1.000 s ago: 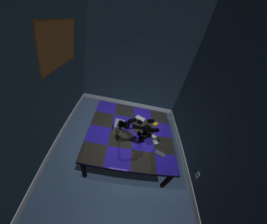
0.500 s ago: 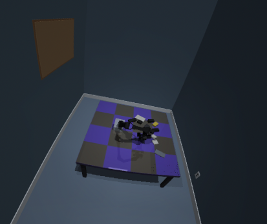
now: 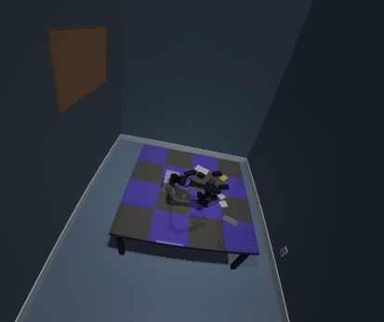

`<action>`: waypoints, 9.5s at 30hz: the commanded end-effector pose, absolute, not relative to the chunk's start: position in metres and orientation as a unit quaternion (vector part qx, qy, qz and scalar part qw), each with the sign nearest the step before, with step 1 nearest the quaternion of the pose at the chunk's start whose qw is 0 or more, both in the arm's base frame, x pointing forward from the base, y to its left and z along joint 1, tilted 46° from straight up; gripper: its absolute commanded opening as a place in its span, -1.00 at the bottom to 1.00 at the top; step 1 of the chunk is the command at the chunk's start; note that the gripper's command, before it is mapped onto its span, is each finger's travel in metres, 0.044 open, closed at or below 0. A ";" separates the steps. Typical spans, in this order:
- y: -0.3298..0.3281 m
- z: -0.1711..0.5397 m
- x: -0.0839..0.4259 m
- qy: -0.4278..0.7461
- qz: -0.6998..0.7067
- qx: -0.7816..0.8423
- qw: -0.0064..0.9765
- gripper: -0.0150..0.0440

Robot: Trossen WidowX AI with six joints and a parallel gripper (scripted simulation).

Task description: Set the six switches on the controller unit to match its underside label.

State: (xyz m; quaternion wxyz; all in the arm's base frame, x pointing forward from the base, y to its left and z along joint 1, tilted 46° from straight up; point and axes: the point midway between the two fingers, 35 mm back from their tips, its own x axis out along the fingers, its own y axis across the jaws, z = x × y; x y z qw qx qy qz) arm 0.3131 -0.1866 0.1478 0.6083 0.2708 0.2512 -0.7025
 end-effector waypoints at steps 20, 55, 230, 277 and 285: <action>-0.202 0.143 0.310 0.259 -0.700 0.271 0.608 0.65; -0.229 0.137 0.306 0.258 -0.700 0.271 0.608 0.65; -0.217 0.166 0.307 0.256 -0.703 0.272 0.605 1.00; -0.260 0.125 0.301 0.255 -0.702 0.272 0.607 0.73; -0.260 0.125 0.301 0.255 -0.702 0.272 0.607 0.61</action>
